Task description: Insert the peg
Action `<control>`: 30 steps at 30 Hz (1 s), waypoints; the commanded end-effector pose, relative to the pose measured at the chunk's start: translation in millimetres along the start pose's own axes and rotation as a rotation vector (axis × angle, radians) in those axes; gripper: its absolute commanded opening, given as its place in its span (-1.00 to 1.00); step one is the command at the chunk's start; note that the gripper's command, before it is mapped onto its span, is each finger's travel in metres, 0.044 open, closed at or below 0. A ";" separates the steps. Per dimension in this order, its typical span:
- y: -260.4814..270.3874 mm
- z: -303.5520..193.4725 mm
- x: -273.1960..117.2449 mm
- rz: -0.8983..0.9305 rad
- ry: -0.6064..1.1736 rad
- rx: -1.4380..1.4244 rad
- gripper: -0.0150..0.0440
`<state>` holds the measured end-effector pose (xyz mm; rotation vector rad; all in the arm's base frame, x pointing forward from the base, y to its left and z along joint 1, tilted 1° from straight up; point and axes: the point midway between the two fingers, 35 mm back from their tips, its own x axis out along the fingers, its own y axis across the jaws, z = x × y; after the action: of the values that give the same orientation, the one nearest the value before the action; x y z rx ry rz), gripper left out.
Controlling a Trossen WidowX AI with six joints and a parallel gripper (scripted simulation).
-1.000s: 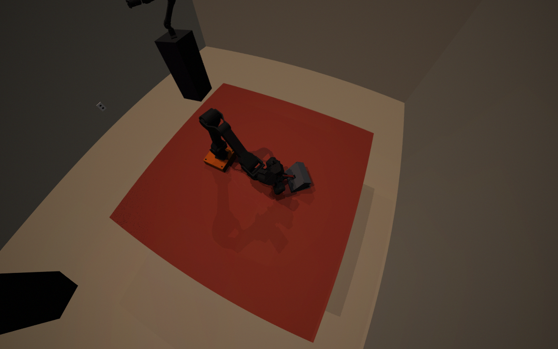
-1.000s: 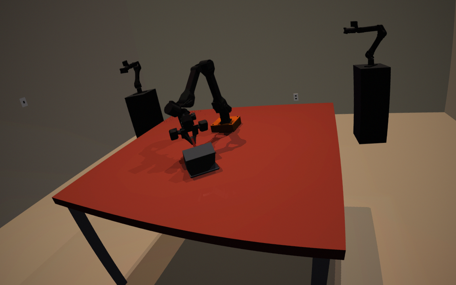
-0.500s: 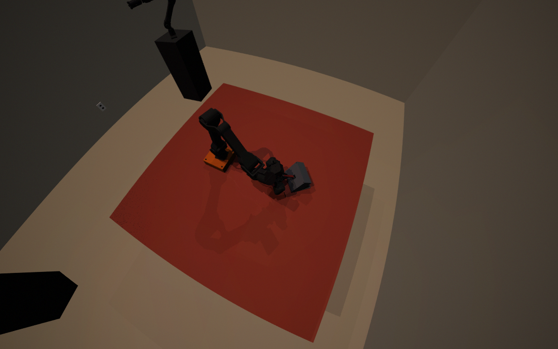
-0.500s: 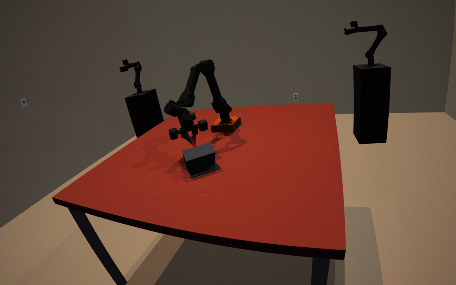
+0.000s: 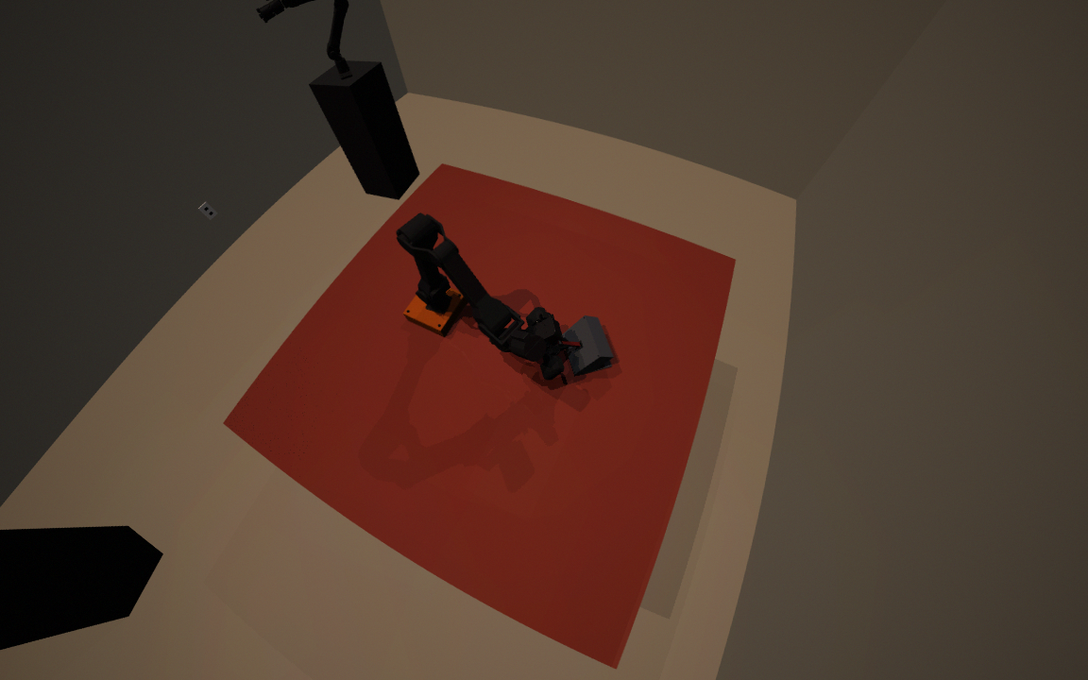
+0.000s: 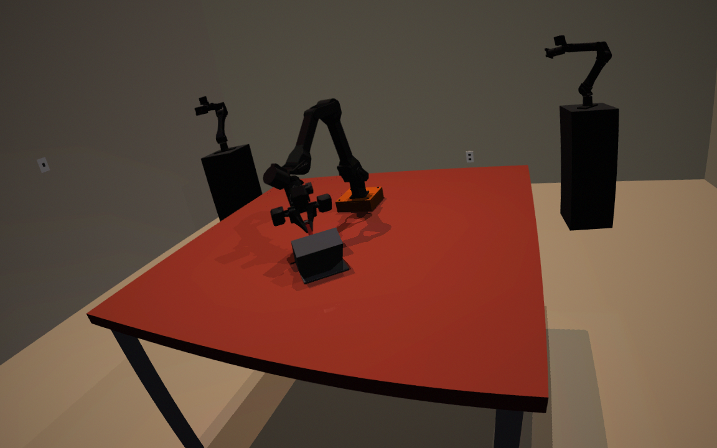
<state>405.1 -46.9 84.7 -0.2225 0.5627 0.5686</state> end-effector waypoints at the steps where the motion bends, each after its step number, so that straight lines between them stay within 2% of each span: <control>1: -0.6 -1.3 3.2 -0.001 0.002 0.005 -0.49; 30: -0.6 -1.1 23.0 -0.001 0.001 0.005 -0.49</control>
<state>419.0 -38.4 73.3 -0.2215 0.5615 0.5681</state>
